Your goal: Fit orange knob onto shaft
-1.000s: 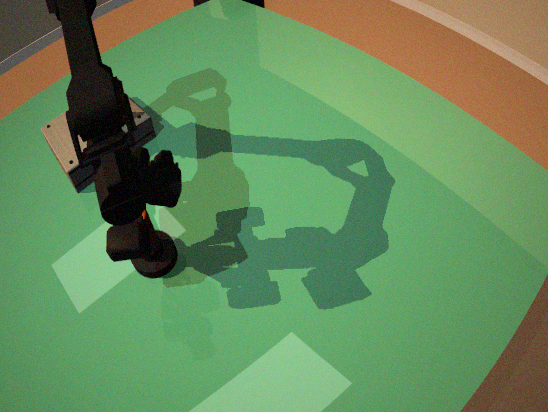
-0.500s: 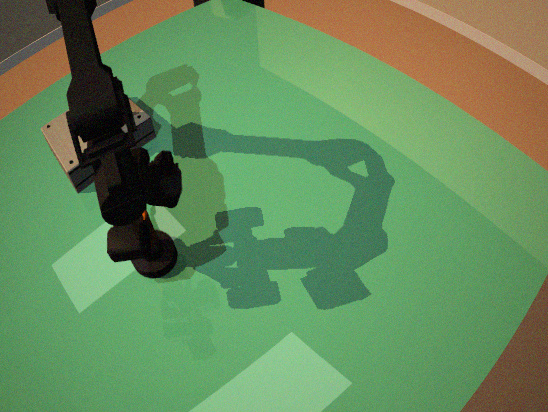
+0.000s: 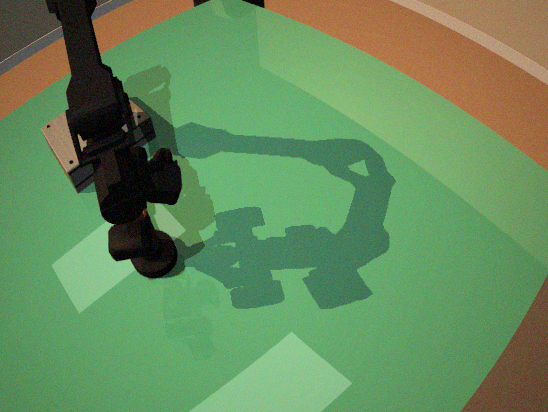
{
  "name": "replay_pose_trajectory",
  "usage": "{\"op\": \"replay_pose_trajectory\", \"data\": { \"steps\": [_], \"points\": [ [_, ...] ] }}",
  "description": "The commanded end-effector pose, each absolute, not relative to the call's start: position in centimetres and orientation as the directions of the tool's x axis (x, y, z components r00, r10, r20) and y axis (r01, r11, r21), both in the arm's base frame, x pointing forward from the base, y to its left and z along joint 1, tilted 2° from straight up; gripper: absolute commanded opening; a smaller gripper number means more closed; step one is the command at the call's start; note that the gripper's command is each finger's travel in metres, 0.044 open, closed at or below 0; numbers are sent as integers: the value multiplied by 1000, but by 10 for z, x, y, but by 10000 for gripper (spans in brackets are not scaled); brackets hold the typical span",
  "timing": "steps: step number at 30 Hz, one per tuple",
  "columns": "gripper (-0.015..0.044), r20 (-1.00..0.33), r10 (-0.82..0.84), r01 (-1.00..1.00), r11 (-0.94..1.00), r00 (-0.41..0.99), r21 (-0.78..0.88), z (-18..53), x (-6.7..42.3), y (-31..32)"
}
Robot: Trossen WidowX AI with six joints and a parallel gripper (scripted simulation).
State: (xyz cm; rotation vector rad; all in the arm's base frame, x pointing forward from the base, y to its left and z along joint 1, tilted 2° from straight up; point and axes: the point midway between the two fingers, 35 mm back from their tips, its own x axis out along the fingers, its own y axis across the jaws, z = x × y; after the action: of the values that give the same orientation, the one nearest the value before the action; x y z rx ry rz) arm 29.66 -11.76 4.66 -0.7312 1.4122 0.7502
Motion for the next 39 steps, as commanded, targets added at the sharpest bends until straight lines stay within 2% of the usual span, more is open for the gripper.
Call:
{"op": "replay_pose_trajectory", "data": {
  "steps": [1,4,35,39],
  "points": [
    [0,-1000,23,-865,501,20,-6,48,297,-118],
    [0,-1000,23,-904,427,20,-9,46,297,-118],
    [0,-1000,23,-904,427,20,-9,48,297,-118],
    [0,-1000,23,-938,347,20,-11,48,298,-118]
  ]
}}
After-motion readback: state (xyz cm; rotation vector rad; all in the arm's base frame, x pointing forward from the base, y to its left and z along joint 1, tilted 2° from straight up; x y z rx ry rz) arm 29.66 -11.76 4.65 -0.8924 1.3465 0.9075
